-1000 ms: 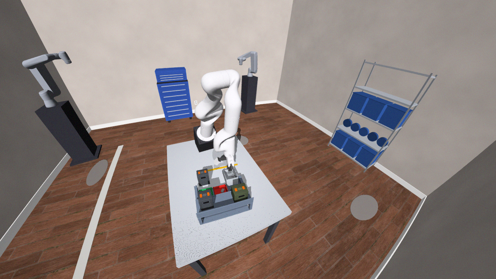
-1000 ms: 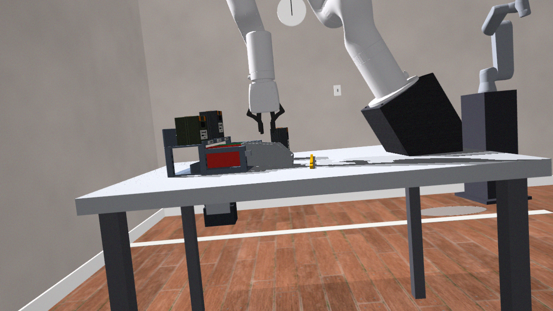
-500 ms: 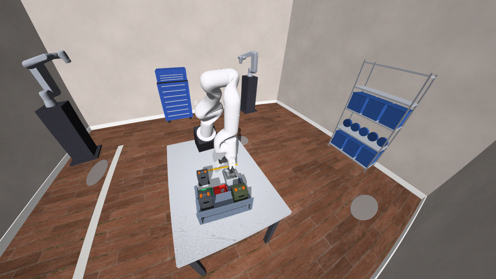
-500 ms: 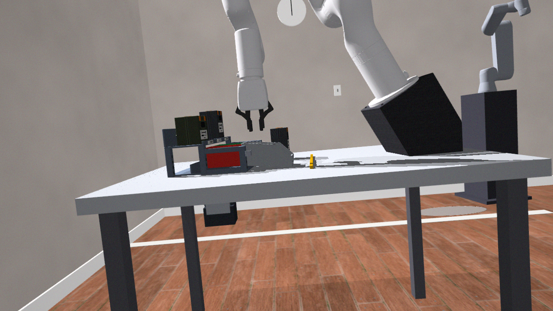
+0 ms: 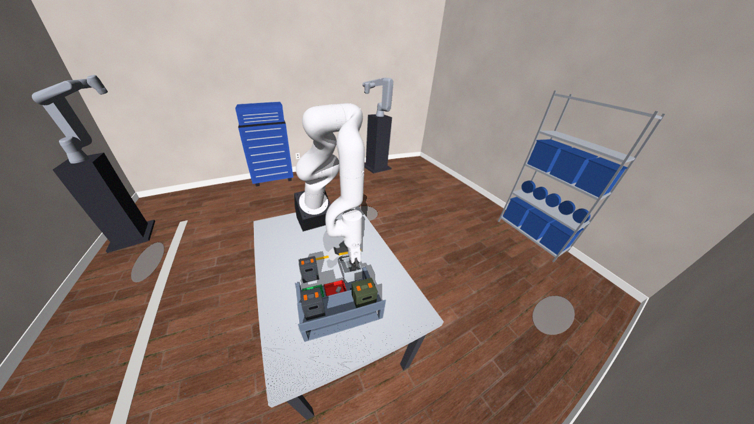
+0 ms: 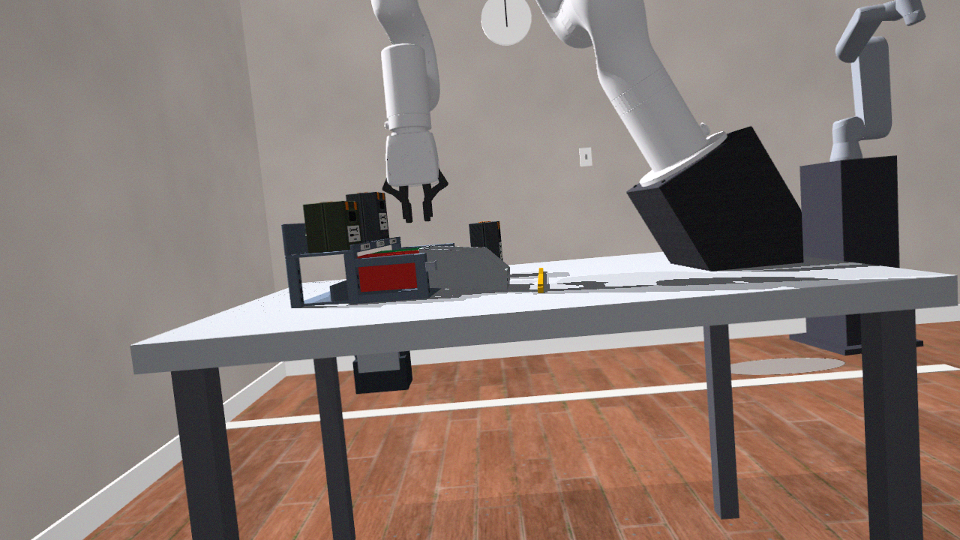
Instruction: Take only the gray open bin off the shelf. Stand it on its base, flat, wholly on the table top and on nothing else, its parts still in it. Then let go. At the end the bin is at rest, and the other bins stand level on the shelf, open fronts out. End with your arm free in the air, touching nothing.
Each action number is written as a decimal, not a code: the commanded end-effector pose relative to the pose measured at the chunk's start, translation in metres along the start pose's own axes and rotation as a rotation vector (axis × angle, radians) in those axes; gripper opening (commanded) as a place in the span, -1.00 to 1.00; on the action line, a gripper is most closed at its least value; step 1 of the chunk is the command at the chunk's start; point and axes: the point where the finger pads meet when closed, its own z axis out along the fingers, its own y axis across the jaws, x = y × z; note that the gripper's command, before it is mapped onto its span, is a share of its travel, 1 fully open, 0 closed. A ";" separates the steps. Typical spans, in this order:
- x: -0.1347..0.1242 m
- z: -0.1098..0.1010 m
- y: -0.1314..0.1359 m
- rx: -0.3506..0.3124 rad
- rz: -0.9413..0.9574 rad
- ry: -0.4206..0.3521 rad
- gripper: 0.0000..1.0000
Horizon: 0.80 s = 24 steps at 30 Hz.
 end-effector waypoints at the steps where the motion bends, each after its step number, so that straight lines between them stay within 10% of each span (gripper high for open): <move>1: 0.000 0.000 -0.001 -0.002 0.000 0.017 -0.35; 24: 0.000 -0.001 -0.003 0.000 0.000 0.011 -0.35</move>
